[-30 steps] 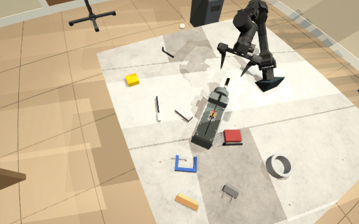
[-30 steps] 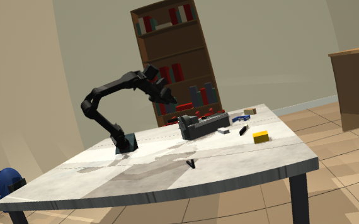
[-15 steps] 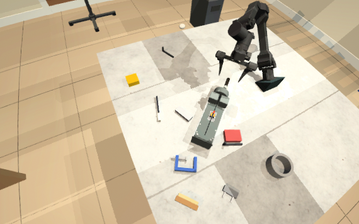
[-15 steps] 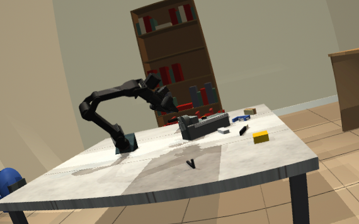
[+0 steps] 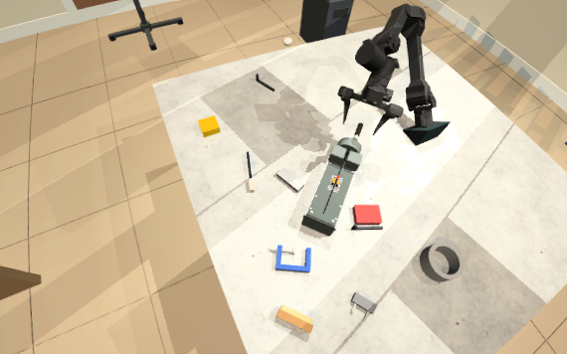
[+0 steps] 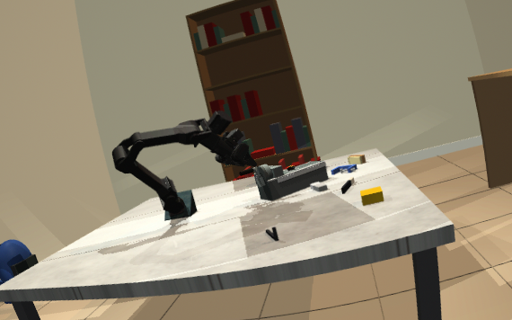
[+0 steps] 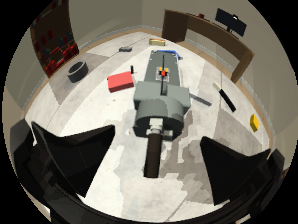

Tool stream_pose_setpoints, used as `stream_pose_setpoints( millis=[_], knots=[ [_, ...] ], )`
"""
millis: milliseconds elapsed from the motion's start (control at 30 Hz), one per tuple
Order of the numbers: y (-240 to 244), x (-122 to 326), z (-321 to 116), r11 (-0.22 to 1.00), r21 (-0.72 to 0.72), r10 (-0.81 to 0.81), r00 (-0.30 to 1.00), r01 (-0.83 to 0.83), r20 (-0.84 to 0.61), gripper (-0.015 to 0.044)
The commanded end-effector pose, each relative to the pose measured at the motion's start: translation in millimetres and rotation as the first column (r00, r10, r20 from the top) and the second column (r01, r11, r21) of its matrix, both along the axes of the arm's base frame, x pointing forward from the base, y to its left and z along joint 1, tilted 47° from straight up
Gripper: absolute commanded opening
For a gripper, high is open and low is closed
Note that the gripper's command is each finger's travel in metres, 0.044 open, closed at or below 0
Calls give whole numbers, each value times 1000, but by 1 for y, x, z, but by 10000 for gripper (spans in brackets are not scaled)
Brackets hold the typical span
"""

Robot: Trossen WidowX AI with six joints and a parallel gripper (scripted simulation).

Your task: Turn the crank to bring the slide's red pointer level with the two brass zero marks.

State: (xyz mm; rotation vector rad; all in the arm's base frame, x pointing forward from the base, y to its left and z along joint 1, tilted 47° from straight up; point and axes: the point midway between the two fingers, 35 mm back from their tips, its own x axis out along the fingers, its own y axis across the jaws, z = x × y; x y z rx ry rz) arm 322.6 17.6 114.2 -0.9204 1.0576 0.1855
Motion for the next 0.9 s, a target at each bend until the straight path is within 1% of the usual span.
stream_pose_setpoints(
  millis=[0,767,867],
  knots=[
    [-4,-2,-7,1000,0,6,1000,-6,-7,440],
    [-29,-7,-30,1000,-3,6,1000,-6,-5,440],
    [-29,-7,-30,1000,-3,6,1000,-6,-5,361]
  ],
)
